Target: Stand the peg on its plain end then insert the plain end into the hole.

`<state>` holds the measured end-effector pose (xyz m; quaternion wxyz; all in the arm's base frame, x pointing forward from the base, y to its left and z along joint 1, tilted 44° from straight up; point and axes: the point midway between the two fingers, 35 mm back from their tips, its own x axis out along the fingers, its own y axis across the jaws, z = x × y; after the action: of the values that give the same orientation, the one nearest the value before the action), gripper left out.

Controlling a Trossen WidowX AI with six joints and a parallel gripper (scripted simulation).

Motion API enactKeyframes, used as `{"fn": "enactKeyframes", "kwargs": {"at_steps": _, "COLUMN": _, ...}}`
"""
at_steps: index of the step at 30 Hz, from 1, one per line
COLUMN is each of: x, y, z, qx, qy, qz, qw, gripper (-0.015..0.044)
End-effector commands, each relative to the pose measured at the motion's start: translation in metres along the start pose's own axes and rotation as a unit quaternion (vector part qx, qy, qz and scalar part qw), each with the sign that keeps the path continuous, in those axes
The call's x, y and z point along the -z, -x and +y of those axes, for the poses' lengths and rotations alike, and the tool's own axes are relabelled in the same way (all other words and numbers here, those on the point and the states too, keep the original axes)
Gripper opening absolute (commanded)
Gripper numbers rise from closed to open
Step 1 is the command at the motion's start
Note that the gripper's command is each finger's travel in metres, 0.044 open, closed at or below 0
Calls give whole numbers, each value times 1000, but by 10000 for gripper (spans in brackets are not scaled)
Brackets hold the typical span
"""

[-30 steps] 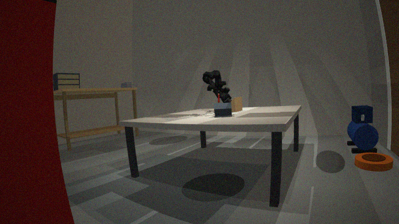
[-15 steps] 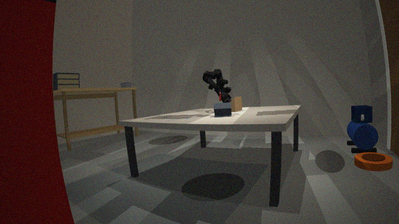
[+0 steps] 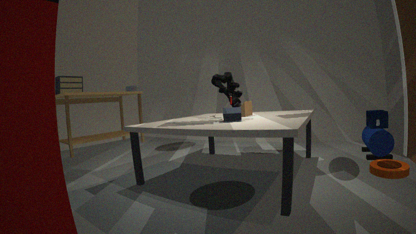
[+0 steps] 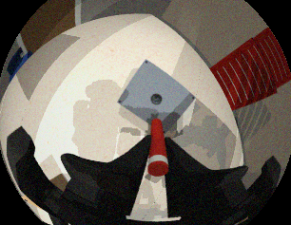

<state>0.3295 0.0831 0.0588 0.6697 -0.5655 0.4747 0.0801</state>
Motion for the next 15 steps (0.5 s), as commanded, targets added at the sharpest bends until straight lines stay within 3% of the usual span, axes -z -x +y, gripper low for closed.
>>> {"fn": "enactKeyframes", "kwargs": {"at_steps": 1, "x": -3, "y": -7, "z": 1, "qx": -1, "qy": 4, "qz": -3, "qw": 1000, "gripper": 0}}
{"fn": "enactKeyframes", "kwargs": {"at_steps": 15, "x": -10, "y": -30, "z": 1, "qx": 4, "qy": 9, "qz": -12, "qw": 1000, "gripper": 0}}
